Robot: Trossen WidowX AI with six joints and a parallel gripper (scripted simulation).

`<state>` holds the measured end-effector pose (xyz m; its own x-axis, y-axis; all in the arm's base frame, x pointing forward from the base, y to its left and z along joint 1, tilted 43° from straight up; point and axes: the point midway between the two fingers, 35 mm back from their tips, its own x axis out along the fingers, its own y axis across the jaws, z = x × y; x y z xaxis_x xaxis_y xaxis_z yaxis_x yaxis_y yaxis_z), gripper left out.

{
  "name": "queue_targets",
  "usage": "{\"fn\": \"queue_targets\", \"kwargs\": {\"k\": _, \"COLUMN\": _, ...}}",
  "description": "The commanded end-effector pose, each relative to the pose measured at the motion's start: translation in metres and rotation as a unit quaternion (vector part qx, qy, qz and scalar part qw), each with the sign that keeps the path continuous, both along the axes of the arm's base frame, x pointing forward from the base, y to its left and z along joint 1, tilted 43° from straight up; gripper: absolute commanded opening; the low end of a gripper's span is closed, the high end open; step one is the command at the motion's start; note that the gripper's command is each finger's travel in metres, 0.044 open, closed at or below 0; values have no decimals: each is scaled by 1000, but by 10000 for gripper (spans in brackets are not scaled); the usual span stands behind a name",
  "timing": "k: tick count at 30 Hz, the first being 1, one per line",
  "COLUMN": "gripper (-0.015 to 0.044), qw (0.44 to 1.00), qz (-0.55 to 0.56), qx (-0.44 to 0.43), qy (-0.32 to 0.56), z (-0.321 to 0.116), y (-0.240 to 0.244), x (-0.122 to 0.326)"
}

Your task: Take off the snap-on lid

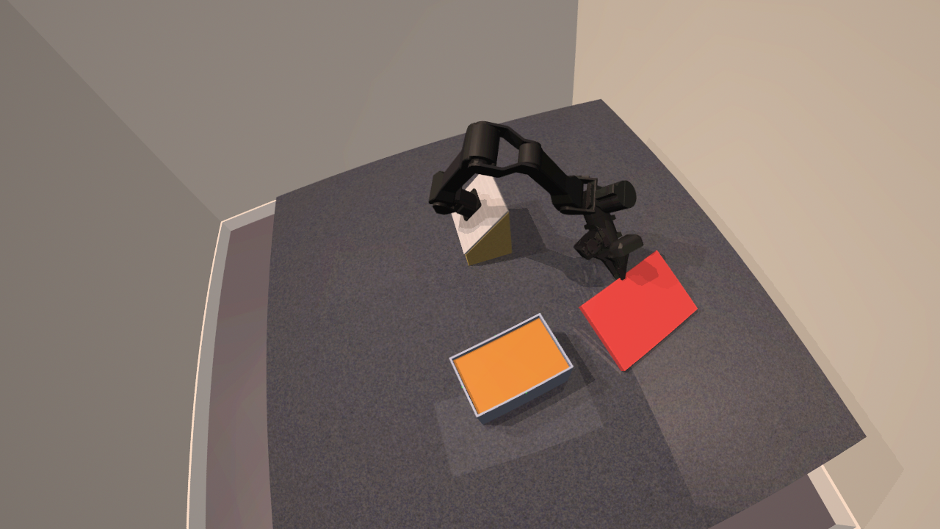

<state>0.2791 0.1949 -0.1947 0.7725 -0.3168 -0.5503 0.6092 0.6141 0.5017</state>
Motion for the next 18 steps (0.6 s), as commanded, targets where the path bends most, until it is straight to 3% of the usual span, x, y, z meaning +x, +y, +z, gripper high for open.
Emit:
{"fn": "queue_targets", "kwargs": {"k": 1, "gripper": 157, "qw": 1000, "qz": -1, "qx": 4, "qy": 1, "z": 0, "y": 1, "x": 0}}
{"fn": "queue_targets", "kwargs": {"k": 5, "gripper": 263, "qw": 1000, "qz": -1, "qx": 4, "qy": 1, "z": 0, "y": 1, "x": 0}}
{"fn": "queue_targets", "kwargs": {"k": 7, "gripper": 275, "qw": 1000, "qz": -1, "qx": 4, "qy": 1, "z": 0, "y": 1, "x": 0}}
{"fn": "queue_targets", "kwargs": {"k": 13, "gripper": 433, "qw": 1000, "qz": -1, "qx": 4, "qy": 1, "z": 2, "y": -1, "x": -10}}
{"fn": "queue_targets", "kwargs": {"k": 18, "gripper": 440, "qw": 1000, "qz": -1, "qx": 4, "qy": 2, "z": 3, "y": -2, "x": -20}}
